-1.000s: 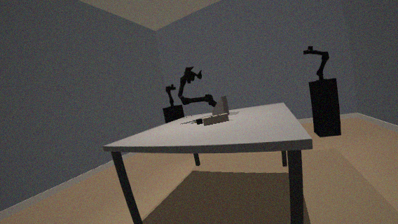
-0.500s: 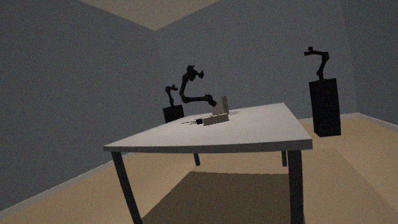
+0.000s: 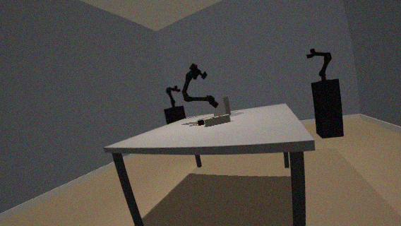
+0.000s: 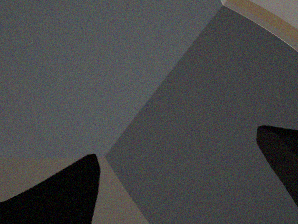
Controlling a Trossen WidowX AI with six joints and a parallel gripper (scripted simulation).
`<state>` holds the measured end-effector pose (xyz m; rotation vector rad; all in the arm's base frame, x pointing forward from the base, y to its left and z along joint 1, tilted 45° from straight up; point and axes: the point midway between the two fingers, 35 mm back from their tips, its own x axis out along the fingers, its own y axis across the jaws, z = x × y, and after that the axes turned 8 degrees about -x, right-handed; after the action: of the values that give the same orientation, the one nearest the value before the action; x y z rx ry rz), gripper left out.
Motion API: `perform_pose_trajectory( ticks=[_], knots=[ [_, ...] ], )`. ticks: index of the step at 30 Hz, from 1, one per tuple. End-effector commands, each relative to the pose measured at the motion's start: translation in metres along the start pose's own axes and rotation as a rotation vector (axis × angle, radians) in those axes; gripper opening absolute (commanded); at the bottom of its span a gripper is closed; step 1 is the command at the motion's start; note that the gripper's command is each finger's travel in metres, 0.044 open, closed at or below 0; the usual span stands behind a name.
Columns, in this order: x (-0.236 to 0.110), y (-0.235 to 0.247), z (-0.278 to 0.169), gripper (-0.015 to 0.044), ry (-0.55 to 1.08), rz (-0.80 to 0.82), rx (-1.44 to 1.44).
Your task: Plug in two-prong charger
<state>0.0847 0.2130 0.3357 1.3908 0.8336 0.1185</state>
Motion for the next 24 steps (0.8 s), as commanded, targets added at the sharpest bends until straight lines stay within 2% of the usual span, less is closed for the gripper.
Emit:
perform_pose_trajectory(
  ticks=[1, 24],
  knots=[
    [0.015, -0.005, 0.003, 0.044, -0.063, -0.026, -0.057],
    [0.073, -0.02, 0.043, 0.044, -0.332, -0.168, -0.249]
  ],
)
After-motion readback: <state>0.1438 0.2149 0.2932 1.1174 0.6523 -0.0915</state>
